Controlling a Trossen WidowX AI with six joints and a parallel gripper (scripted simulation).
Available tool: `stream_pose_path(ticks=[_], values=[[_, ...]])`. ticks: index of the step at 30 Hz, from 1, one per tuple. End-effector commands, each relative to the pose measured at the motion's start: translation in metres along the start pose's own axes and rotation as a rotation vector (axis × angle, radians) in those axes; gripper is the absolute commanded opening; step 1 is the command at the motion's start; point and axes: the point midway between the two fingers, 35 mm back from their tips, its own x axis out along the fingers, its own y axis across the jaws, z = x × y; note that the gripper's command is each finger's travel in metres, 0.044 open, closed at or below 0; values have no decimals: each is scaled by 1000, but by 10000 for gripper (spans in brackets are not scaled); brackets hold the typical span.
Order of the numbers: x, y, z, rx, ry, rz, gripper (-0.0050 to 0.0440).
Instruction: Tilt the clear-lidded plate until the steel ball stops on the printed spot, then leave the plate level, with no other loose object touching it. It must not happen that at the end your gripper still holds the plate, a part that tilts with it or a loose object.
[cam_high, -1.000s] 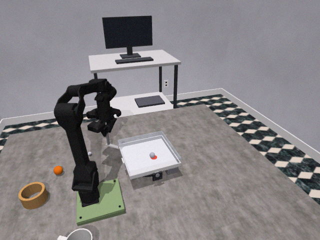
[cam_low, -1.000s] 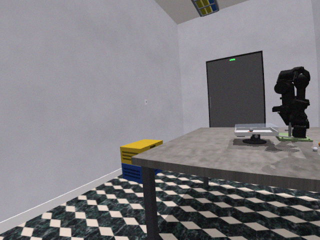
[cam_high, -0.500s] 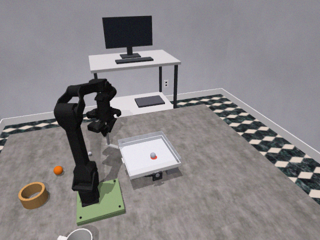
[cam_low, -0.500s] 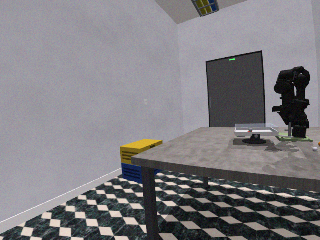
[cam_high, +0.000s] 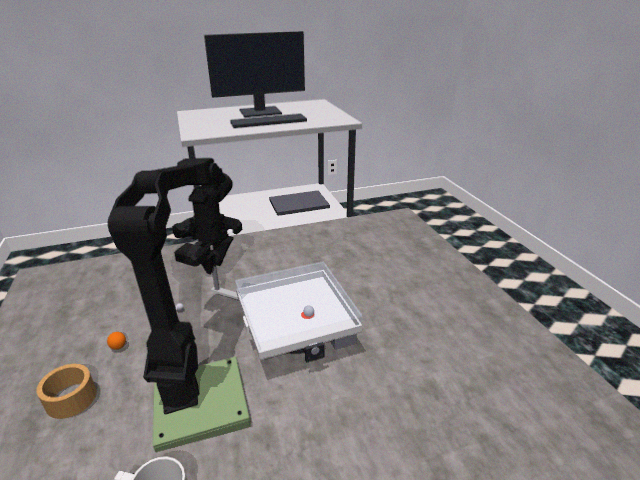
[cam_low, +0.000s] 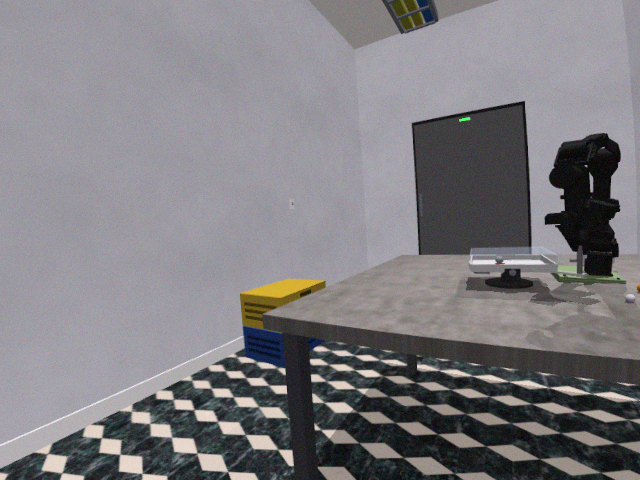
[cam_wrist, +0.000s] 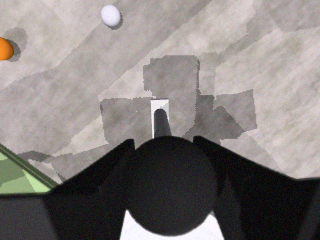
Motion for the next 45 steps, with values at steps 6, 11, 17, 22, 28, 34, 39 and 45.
stream_pose_path(ticks=[6, 11, 17, 22, 28, 34, 39, 45], values=[[1, 2, 0, 3, 3, -1, 150], [-1, 0, 0, 3, 1, -1, 150], [-1, 0, -1, 3, 2, 0, 150], [1, 0, 0, 3, 4, -1, 150], [1, 0, 0, 3, 6, -2, 150], [1, 0, 0, 3, 6, -2, 150], [1, 0, 0, 3, 6, -2, 150], [1, 0, 0, 3, 6, -2, 150]])
